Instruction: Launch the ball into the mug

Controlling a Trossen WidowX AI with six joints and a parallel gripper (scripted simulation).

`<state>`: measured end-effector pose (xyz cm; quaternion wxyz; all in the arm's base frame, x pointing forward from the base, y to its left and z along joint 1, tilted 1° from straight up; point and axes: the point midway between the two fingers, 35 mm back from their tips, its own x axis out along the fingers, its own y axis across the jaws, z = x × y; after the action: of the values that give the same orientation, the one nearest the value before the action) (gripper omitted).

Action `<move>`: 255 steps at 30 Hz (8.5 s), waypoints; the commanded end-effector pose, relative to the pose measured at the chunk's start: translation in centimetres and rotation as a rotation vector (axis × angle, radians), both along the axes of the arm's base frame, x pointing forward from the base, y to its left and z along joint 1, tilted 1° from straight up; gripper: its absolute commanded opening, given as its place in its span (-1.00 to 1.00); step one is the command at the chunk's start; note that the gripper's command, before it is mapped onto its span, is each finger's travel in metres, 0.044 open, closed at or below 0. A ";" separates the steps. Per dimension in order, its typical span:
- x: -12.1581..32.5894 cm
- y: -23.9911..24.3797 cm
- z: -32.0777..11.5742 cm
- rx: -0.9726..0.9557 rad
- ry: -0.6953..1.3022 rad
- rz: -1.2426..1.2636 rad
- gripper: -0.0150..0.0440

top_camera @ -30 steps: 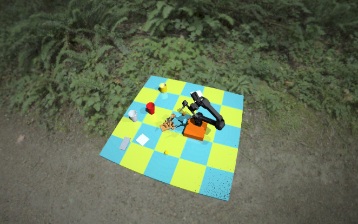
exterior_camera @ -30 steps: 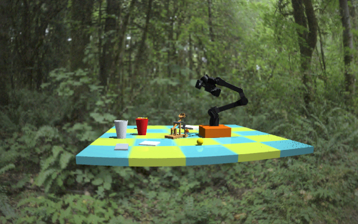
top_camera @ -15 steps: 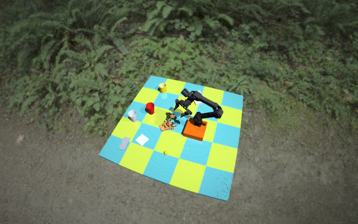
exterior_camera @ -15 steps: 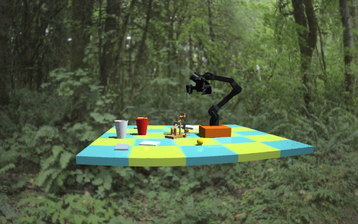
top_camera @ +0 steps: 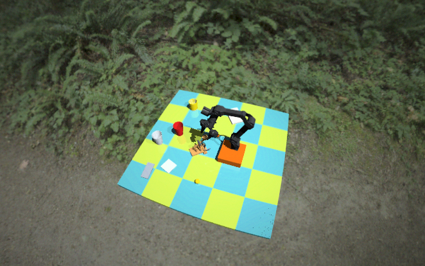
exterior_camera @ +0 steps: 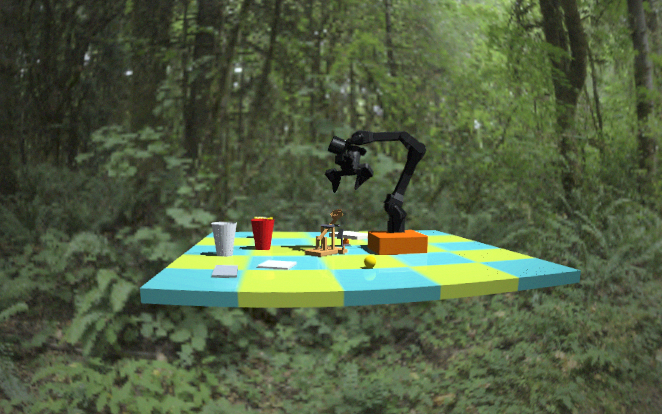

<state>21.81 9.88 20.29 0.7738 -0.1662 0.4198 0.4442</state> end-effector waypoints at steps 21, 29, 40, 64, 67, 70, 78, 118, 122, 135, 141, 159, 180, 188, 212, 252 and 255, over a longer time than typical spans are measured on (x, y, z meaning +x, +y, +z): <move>6.9 0.5 -8.7 -0.553 0.271 -0.099 1.00; 6.9 0.5 -8.7 -0.553 0.271 -0.099 0.29; 6.9 0.5 -8.7 -0.553 0.271 -0.099 -0.49; 6.5 -0.3 -10.6 -0.554 0.271 -0.099 -0.49; 6.4 -0.5 -11.0 -0.555 0.271 -0.099 -0.49; 6.2 -0.7 -11.5 -0.555 0.271 -0.099 -0.49; 5.8 -1.2 -12.6 -0.555 0.272 -0.099 -0.49; 4.7 -2.6 -18.0 -0.557 0.273 -0.099 -0.49; 4.7 -2.6 -18.7 -0.557 0.273 -0.099 -0.49; 4.2 -3.2 -16.3 -0.545 0.261 -0.100 -0.22; 3.4 -3.9 -15.4 -0.549 0.271 -0.100 0.31; 5.1 -2.8 -6.9 -0.549 0.249 -0.097 1.00; 10.2 4.2 -14.2 -0.550 0.268 -0.100 1.00; 10.3 4.2 -14.7 -0.550 0.268 -0.100 1.00; 10.4 4.3 -18.6 -0.550 0.268 -0.100 1.00; 13.6 -4.5 -14.2 -0.528 0.315 -0.267 -0.49; 14.5 -9.3 -14.3 -0.516 0.339 -0.353 -0.49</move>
<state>35.32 5.91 5.66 0.6786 -0.2339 0.6533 0.2407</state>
